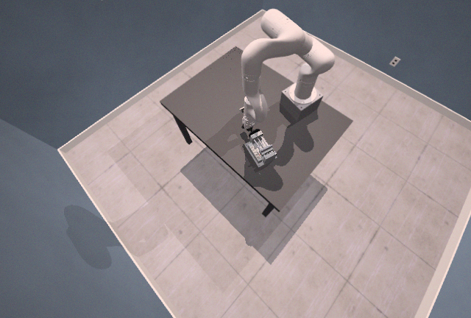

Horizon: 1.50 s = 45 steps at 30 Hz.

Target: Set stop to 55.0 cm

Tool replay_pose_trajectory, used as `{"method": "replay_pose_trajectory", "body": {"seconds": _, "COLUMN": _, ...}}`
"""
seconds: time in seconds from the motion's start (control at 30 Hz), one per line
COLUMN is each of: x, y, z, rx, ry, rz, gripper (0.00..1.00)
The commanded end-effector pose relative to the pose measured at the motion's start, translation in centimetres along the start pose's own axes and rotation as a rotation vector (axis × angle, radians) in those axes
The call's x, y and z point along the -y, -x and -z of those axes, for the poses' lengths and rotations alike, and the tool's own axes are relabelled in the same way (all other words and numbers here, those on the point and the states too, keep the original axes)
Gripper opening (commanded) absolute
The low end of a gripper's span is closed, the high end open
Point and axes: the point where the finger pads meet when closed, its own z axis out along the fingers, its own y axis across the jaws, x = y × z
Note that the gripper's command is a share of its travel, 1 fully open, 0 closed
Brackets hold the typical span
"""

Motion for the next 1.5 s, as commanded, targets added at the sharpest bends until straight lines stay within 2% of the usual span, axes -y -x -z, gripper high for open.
{"method": "replay_pose_trajectory", "body": {"seconds": 0.0, "x": -0.8, "y": 0.0, "z": 0.5, "rx": 0.0, "ry": 0.001, "rz": 0.0, "gripper": 0.06}}
{"method": "replay_pose_trajectory", "body": {"seconds": 0.63, "x": -3.5, "y": 0.0, "z": 0.1, "rx": 0.0, "ry": 0.001, "rz": 0.0, "gripper": 0.06}}
{"method": "replay_pose_trajectory", "body": {"seconds": 1.0, "x": -4.8, "y": 0.0, "z": -1.5, "rx": 0.0, "ry": 0.001, "rz": 0.0, "gripper": 0.06}}
{"method": "replay_pose_trajectory", "body": {"seconds": 1.47, "x": -4.8, "y": 0.0, "z": -3.6, "rx": 0.0, "ry": 0.001, "rz": 0.0, "gripper": 0.06}}
